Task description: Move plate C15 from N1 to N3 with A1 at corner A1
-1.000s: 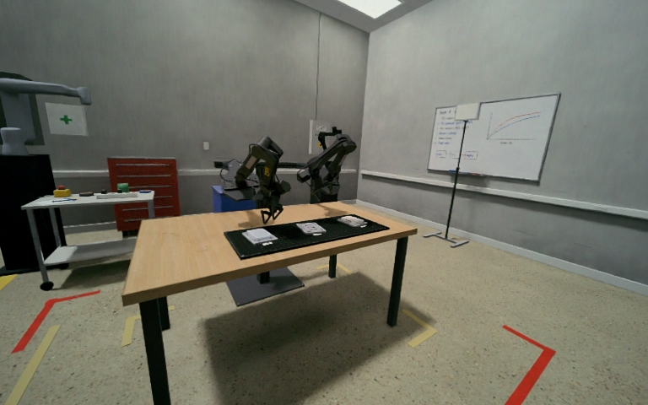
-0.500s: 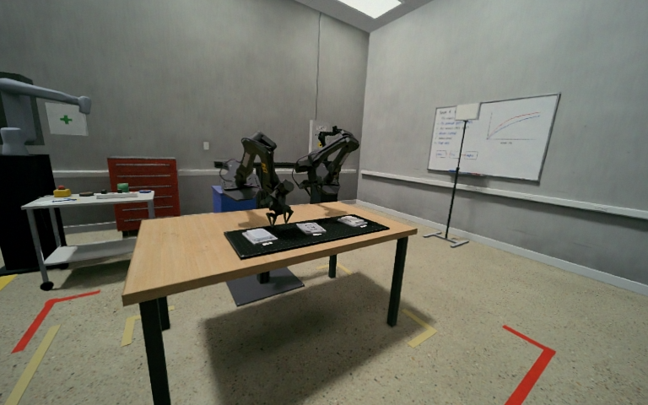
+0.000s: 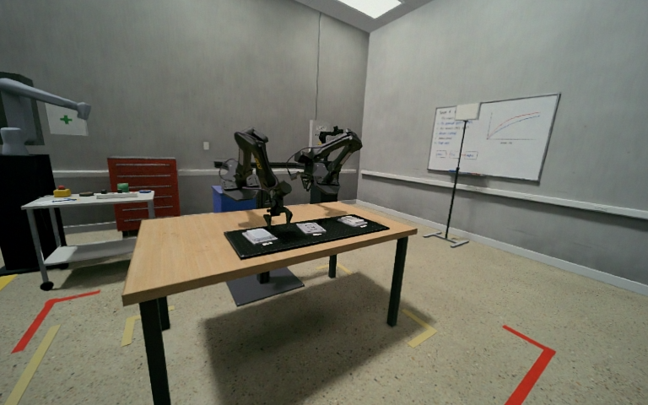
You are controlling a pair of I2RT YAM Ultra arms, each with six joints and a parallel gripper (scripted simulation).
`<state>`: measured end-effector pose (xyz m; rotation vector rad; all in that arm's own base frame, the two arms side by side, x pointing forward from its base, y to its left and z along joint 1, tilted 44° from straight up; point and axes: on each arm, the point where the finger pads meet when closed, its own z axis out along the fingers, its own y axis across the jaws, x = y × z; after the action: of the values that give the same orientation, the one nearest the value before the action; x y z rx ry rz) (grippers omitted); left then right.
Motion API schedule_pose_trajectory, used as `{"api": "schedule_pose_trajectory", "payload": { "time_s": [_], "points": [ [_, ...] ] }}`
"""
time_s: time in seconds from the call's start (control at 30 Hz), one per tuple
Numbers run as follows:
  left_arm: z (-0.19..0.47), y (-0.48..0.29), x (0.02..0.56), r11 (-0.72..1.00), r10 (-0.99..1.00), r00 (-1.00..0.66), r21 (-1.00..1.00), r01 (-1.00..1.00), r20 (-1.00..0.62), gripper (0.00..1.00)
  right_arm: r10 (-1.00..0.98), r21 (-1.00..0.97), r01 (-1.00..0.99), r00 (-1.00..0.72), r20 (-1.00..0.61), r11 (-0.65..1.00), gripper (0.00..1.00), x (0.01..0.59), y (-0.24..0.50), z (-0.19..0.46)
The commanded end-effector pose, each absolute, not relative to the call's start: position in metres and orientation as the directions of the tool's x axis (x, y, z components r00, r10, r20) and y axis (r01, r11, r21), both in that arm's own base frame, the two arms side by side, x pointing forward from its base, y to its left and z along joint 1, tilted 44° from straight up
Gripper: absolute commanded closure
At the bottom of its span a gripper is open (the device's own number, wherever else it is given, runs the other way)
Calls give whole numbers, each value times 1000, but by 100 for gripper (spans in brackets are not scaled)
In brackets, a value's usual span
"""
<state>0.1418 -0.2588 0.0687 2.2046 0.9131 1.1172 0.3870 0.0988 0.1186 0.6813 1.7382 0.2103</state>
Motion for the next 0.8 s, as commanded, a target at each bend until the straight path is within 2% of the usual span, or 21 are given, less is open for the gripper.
{"api": "schedule_pose_trajectory", "payload": {
  "time_s": [0.0, 0.37, 0.5, 0.57, 0.77],
  "points": [
    [72, -273, 132, -519, 826, 442, 779, 352, 350, 0, 450, 372, 302, -250, -857, 878, 0, 392, 105, 121],
    [98, -314, 94, -118, 880, 457, 875, 469, -126, 0, 153, 92, 154, -455, -877, 984, 0, 390, 85, 120],
    [110, -325, 79, 14, 845, 448, 851, 525, -291, 0, 49, 4, 88, -514, -856, 996, 0, 386, 76, 117],
    [110, -325, 79, 14, 845, 448, 851, 525, -291, 0, 49, 4, 88, -514, -856, 996, 0, 386, 76, 117],
    [135, -342, 51, 225, 715, 400, 731, 644, -573, 0, -148, -136, -66, -605, -782, 989, 0, 372, 58, 108]
  ]
}}
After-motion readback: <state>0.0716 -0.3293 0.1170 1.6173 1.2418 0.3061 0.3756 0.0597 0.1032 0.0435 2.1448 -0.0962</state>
